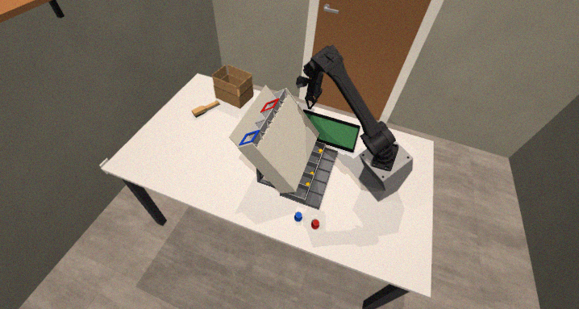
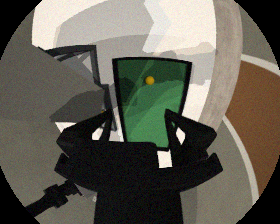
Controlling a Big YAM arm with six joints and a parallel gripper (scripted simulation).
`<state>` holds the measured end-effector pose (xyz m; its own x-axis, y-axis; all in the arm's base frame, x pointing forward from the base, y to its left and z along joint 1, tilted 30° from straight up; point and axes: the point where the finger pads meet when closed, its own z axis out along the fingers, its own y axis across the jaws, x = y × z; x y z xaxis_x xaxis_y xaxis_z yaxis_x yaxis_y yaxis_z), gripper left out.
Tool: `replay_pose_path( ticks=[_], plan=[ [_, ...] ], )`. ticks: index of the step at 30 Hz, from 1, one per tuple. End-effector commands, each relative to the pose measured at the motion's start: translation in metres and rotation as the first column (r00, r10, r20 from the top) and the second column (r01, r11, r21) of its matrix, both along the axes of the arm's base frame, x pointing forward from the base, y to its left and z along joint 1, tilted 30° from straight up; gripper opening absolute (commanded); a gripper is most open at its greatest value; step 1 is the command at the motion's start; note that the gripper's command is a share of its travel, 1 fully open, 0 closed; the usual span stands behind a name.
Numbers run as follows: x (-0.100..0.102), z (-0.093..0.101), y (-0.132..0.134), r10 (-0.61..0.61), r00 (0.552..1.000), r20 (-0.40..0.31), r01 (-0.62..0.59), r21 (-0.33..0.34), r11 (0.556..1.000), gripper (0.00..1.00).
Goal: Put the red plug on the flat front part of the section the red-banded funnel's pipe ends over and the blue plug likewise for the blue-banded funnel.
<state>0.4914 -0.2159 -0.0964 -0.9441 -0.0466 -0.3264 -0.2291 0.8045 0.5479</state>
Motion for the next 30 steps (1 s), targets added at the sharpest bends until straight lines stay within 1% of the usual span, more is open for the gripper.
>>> replay_pose_path(
  ticks=[1, 30],
  plan=[
    [0.0122, -0.0091, 0.0028, 0.019, 1.0, 0.009, -0.019, 0.001, 1.0, 0.8],
    [0.0207, -0.0184, 0.0087, 0.018, 1.0, 0.008, -0.018, 0.001, 1.0, 0.8]
  ],
)
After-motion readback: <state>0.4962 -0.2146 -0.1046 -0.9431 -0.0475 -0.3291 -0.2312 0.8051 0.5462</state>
